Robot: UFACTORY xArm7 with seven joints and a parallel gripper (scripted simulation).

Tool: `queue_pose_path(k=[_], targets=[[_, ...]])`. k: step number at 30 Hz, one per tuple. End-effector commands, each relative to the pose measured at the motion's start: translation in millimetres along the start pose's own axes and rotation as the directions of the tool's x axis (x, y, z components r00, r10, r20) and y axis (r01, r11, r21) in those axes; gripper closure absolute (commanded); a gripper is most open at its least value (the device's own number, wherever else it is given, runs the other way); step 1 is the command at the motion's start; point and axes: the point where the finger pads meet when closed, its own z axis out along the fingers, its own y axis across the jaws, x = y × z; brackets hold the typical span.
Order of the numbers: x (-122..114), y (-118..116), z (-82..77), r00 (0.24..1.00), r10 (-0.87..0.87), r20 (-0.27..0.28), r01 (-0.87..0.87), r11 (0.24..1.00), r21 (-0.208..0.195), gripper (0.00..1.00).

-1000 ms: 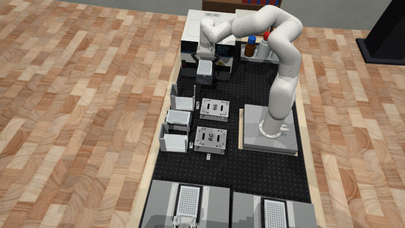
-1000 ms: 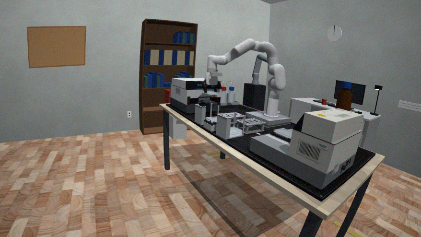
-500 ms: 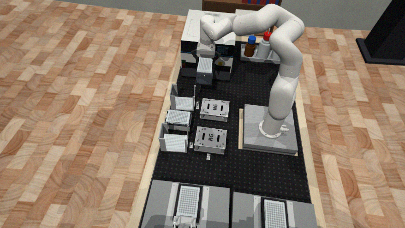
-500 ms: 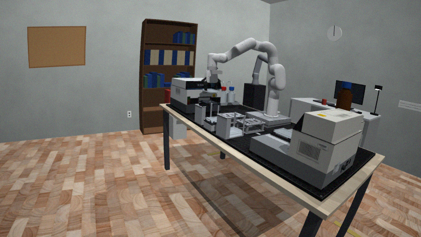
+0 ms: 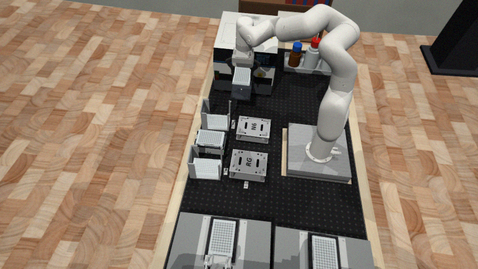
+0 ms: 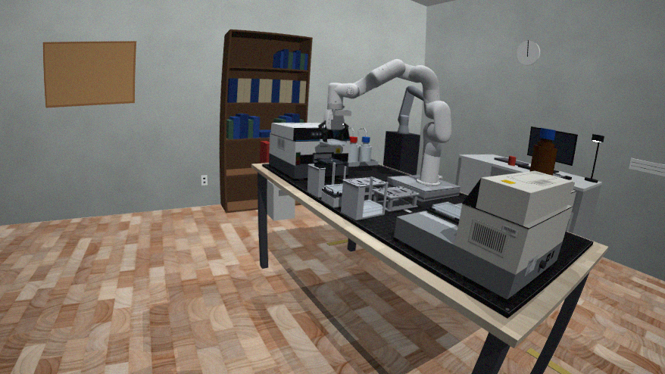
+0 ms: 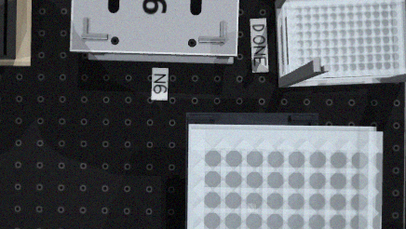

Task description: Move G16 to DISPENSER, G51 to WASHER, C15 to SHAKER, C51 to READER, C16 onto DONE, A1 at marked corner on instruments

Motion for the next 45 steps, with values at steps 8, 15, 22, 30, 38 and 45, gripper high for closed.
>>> queue_pose_path(k=[8, 15, 22, 30, 38, 45], targets=[[20, 17, -2.7, 0.993, 0.122, 0.002, -0.122, 0.993, -0.006, 1.00], [34, 27, -2.7, 0.984, 0.180, 0.002, -0.180, 0.984, -0.006, 1.00], [42, 33, -2.7, 0.966, 0.259, 0.001, -0.259, 0.966, -0.006, 1.00], [48, 37, -2.7, 0.945, 0.326, 0.001, -0.326, 0.945, -0.006, 1.00], [64, 48, -2.7, 0.911, 0.413, 0.000, -0.413, 0.911, -0.006, 1.00], [64, 48, -2.7, 0.885, 0.465, 0.000, -0.465, 0.885, -0.006, 1.00]])
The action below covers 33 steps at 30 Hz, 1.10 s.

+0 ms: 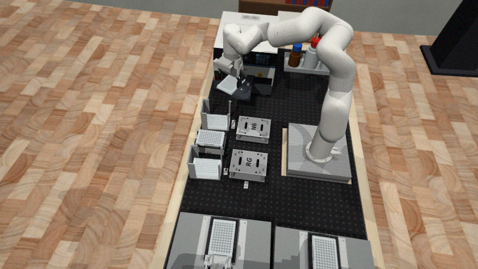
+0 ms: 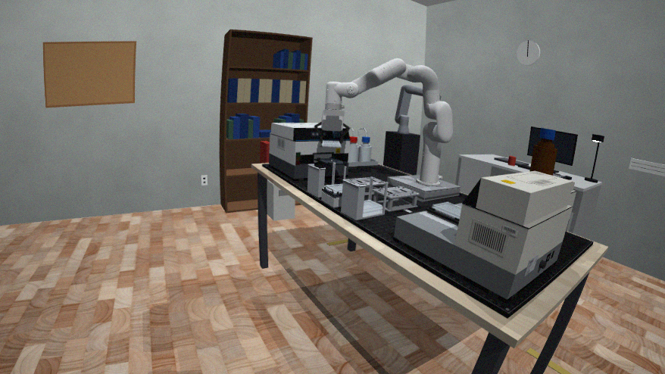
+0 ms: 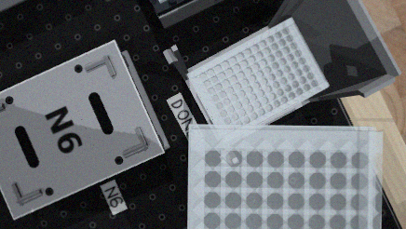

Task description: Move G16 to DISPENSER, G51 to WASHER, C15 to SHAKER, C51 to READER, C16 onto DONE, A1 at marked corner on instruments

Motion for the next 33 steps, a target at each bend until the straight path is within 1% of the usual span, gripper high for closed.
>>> queue_pose_path(k=[1, 5, 13, 26, 31, 33], targets=[[1, 2, -2.2, 0.999, 0.042, 0.001, -0.042, 0.999, -0.005, 1.00], [1, 2, -2.2, 0.996, 0.088, 0.001, -0.088, 0.996, -0.005, 1.00], [27, 6, -2.2, 0.984, 0.181, 0.000, -0.181, 0.984, -0.005, 1.00], [27, 6, -2.2, 0.952, 0.305, 0.000, -0.305, 0.952, -0.005, 1.00], [44, 9, -2.2, 0.933, 0.360, -0.001, -0.360, 0.933, -0.005, 1.00], [44, 9, -2.2, 0.933, 0.360, -0.001, -0.360, 0.933, -0.005, 1.00]])
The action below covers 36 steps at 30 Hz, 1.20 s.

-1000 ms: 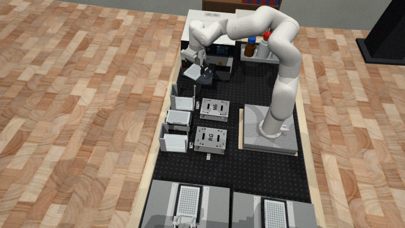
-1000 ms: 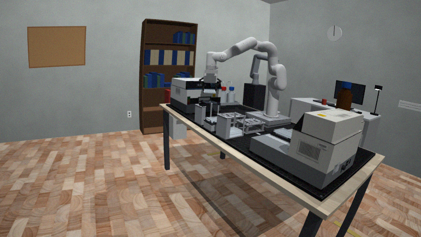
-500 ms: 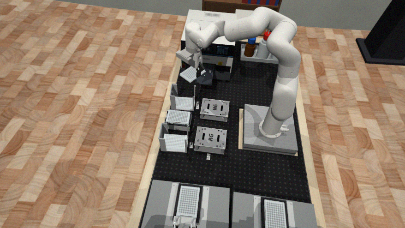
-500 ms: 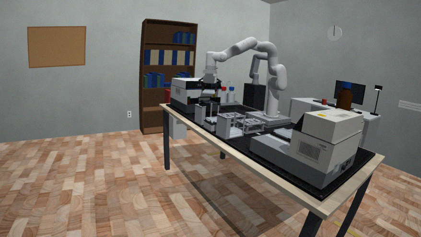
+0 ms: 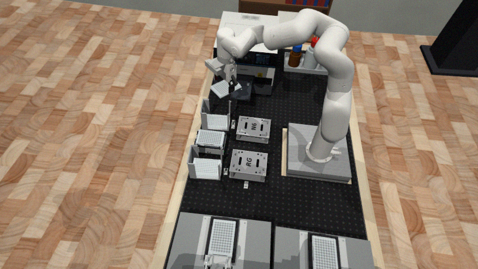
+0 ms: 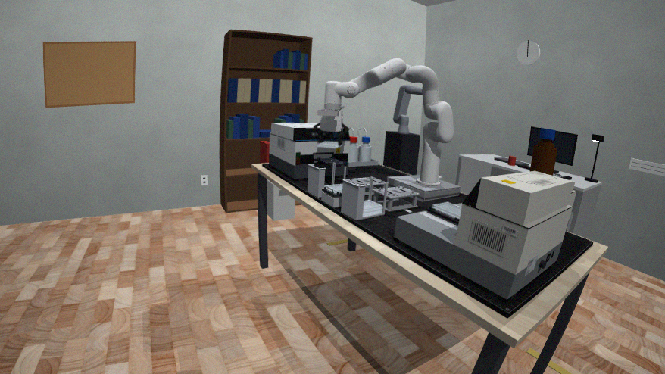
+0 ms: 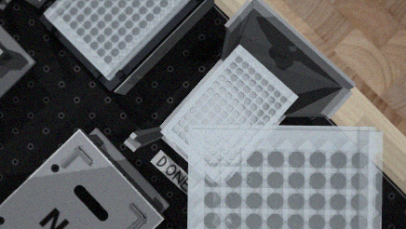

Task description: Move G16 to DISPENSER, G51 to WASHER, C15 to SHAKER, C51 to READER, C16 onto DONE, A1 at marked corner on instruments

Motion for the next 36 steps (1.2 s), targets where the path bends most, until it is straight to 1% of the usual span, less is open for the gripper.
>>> queue_pose_path(k=[1, 3, 14, 15, 17, 24, 35, 36], targets=[[11, 0, -2.4, 0.999, 0.040, -0.001, -0.040, 0.999, -0.006, 1.00], [17, -1, -2.4, 0.998, 0.063, -0.001, -0.063, 0.998, -0.006, 1.00], [17, -1, -2.4, 0.982, 0.190, -0.002, -0.190, 0.982, -0.006, 1.00], [21, -2, -2.4, 0.979, 0.202, -0.002, -0.202, 0.979, -0.006, 1.00], [21, -2, -2.4, 0.979, 0.202, -0.002, -0.202, 0.979, -0.006, 1.00], [44, -6, -2.4, 0.960, 0.281, -0.002, -0.281, 0.960, -0.005, 1.00], [44, -6, -2.4, 0.925, 0.380, -0.003, -0.380, 0.925, -0.005, 1.00], [47, -6, -2.4, 0.920, 0.391, -0.003, -0.391, 0.920, -0.005, 1.00]])
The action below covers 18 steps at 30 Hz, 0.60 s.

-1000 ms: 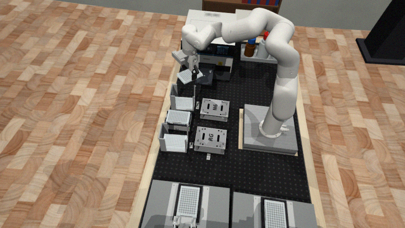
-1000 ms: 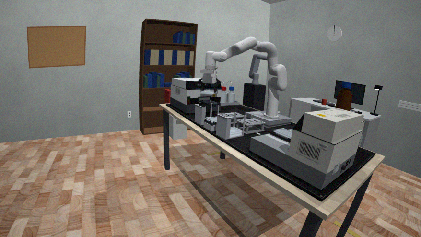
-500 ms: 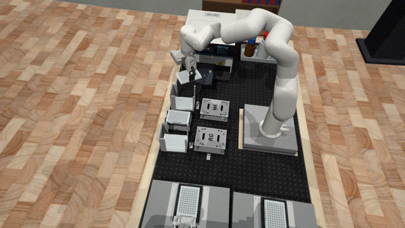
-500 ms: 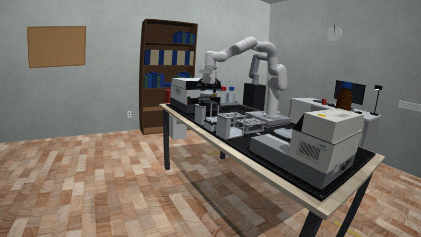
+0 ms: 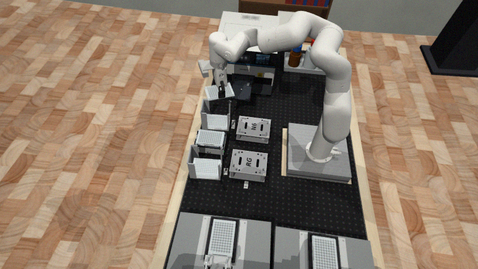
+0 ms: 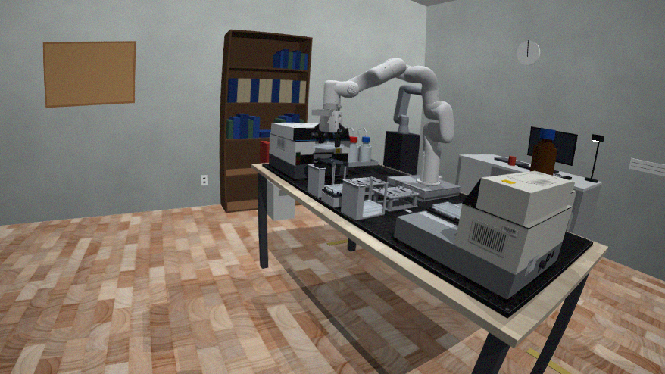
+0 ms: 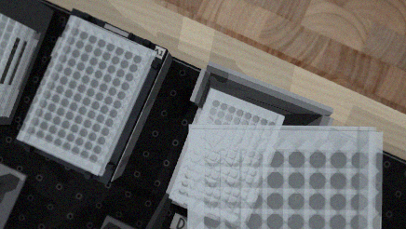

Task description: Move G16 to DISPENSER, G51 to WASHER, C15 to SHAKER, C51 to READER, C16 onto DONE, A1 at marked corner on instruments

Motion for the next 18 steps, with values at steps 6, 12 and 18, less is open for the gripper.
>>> queue_pose_path(k=[6, 12, 18], targets=[[21, -11, -2.5, 0.995, 0.104, -0.004, -0.104, 0.995, -0.004, 1.00], [25, -13, -2.5, 0.985, 0.173, -0.005, -0.173, 0.985, -0.004, 1.00], [25, -13, -2.5, 0.976, 0.219, -0.005, -0.219, 0.976, -0.004, 1.00]])
